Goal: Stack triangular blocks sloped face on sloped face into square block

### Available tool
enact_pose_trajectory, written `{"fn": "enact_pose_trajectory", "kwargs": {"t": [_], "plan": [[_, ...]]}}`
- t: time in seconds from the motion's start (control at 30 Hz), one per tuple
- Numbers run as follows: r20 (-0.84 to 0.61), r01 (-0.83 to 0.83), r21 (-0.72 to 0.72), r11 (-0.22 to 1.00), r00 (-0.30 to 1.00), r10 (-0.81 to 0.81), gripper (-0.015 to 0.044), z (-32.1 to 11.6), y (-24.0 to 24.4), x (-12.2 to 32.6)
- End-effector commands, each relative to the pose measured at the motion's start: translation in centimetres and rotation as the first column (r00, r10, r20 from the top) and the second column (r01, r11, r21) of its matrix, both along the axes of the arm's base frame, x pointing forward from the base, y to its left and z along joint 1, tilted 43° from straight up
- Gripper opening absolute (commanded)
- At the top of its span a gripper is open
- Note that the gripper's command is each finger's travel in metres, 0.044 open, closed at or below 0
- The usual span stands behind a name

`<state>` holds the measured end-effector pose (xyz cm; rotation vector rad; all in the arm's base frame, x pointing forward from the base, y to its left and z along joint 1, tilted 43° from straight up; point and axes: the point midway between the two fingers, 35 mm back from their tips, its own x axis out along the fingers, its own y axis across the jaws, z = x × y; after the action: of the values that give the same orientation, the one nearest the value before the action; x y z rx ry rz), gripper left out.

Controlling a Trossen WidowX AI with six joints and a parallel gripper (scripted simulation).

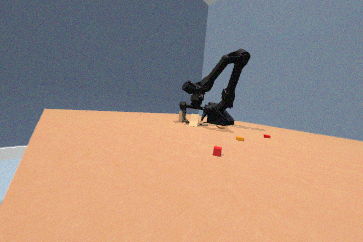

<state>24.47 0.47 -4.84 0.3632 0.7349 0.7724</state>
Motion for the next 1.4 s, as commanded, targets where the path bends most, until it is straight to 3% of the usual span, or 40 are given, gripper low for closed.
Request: {"fn": "enact_pose_trajectory", "kwargs": {"t": [0.0,0.53,0.87,1.13,1.3,1.37], "plan": [[-0.002,0.0,0.014,1.0,1.0,0.0,0.044,0.0,0.7,0.2],[0.014,-0.011,0.043,0.999,1.0,0.01,0.044,0.2,2.6,1.3],[0.014,-0.011,0.043,0.999,1.0,0.01,0.0177,0.2,2.6,1.3],[0.014,-0.011,0.043,0.999,1.0,0.01,0.0124,0.2,2.6,1.3],[0.016,-0.011,0.04,0.999,1.0,0.011,0.0,0.4,2.4,1.4],[0.016,-0.012,0.039,0.999,1.0,0.011,0.0,0.5,2.3,1.4]]}}
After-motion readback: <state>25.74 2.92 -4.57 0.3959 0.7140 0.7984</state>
